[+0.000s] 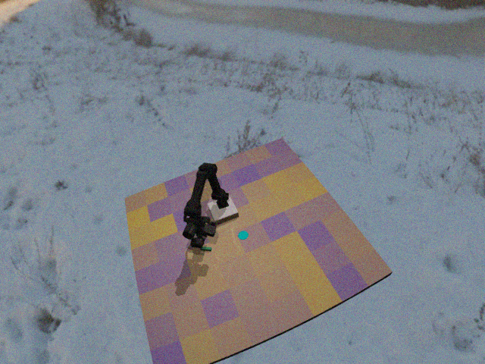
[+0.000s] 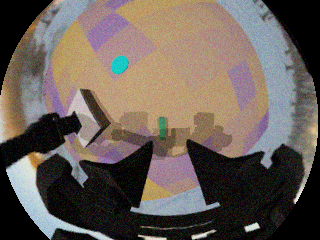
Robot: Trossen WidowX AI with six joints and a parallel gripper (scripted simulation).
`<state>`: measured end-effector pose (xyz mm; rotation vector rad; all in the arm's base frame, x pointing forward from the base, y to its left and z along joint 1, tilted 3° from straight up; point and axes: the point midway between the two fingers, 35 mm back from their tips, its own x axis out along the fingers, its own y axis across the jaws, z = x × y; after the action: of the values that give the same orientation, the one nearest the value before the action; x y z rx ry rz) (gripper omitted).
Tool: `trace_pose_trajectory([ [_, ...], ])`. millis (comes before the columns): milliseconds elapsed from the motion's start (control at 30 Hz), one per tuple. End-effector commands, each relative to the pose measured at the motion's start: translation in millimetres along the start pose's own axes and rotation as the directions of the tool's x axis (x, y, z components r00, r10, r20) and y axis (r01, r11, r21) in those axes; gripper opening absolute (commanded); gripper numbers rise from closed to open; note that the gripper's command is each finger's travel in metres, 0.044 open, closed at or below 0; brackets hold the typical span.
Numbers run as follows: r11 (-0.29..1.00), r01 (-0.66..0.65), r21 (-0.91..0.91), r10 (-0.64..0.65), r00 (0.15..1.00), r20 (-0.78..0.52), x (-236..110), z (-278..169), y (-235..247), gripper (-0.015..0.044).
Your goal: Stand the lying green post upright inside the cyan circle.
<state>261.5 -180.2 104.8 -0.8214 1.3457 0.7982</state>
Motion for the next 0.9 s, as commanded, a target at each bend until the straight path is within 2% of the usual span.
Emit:
trace_pose_trajectory([
  [0, 1.000, -0.030, -0.006, 0.030, 1.000, -0.004, 43, -1, 2, 0.0233],
  [167, 1.000, -0.030, -0.006, 0.030, 1.000, -0.004, 105, -1, 10, 0.0233],
  [367, 1.000, -0.030, -0.006, 0.030, 1.000, -0.004, 108, -1, 10, 0.0233],
  [633, 1.000, -0.030, -0.006, 0.030, 1.000, -0.004, 108, -1, 10, 0.0022],
  [867, 1.000, -0.030, -0.006, 0.030, 1.000, -0.004, 100, -1, 9, 0.0022],
])
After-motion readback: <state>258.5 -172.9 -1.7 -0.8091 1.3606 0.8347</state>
